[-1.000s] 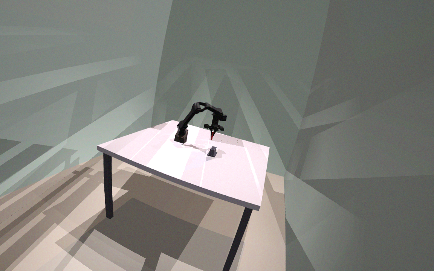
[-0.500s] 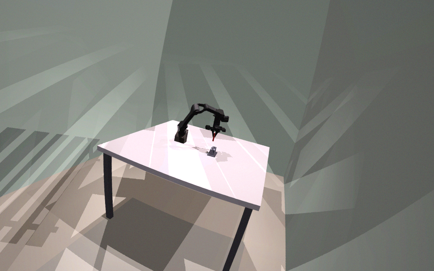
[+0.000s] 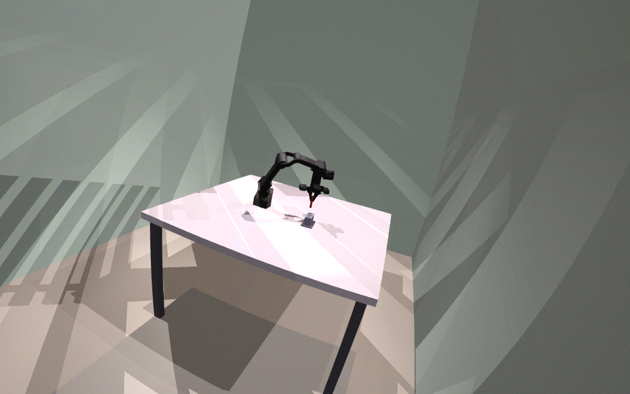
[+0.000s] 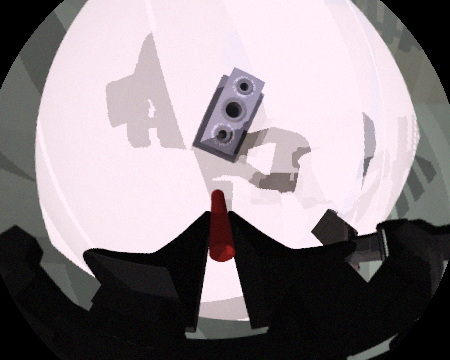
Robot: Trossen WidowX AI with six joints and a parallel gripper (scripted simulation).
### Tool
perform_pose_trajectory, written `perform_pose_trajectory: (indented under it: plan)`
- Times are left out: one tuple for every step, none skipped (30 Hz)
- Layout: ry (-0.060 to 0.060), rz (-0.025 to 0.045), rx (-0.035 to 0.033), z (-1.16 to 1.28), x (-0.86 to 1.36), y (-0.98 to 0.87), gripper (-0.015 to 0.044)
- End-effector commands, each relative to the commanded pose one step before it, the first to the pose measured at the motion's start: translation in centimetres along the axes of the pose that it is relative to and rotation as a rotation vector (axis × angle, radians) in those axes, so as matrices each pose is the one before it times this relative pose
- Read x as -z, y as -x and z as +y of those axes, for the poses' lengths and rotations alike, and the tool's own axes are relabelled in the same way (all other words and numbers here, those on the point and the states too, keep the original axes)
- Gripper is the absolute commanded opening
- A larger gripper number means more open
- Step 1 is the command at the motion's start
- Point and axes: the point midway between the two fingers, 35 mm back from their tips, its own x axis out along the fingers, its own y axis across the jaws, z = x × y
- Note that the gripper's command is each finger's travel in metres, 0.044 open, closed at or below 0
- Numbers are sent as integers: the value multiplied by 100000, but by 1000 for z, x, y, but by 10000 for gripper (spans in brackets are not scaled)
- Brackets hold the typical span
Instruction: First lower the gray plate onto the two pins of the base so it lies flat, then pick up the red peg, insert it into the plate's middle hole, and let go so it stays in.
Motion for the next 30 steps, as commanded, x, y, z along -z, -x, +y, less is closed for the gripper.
perform_pose_trajectory:
  plan:
    - [181, -552, -563, 29, -1442, 192, 0]
    - [16, -6, 20, -31, -280, -6, 0]
    - [16, -8, 22, -34, -280, -7, 0]
    - [15, -11, 24, -36, -280, -7, 0]
    - [14, -13, 26, -39, -281, -8, 0]
    - [14, -16, 28, -42, -281, -8, 0]
    - [13, -18, 30, -44, -281, -9, 0]
    - [12, -20, 32, -47, -281, -9, 0]
    - [-59, -91, 34, -44, -304, -6, 0]
    - [-60, -94, 37, -47, -306, -7, 0]
    - [-60, -97, 41, -49, -306, -7, 0]
    - [-61, -99, 44, -52, -306, -8, 0]
    - [-62, -102, 47, -55, -306, -9, 0]
    - [-62, -104, 50, -58, -306, -10, 0]
    - [-63, -106, 54, -61, -306, -10, 0]
    - [-63, -109, 57, -63, -307, -11, 0]
    - [-64, -111, 60, -66, -307, -12, 0]
    - [-64, -113, 64, -69, -307, -13, 0]
    - [-72, -129, 77, -83, -314, -16, 0]
    - [-72, -131, 81, -86, -314, -17, 0]
    - [-73, -133, 85, -89, -314, -17, 0]
    - [-73, -135, 89, -92, -314, -18, 0]
    - [-73, -137, 92, -95, -313, -19, 0]
    - [-74, -139, 96, -98, -313, -20, 0]
    - [-74, -141, 100, -101, -313, -20, 0]
    - [-61, -118, 86, -86, -258, -17, 0]
    - [-37, -72, 53, -52, -155, -11, 0]
    - [-12, -24, 18, -18, -52, -4, 0]
    - [-1, 1, -2, 39, 25, -3, 0]
    - [-3, 3, -4, 97, 64, -6, 0]
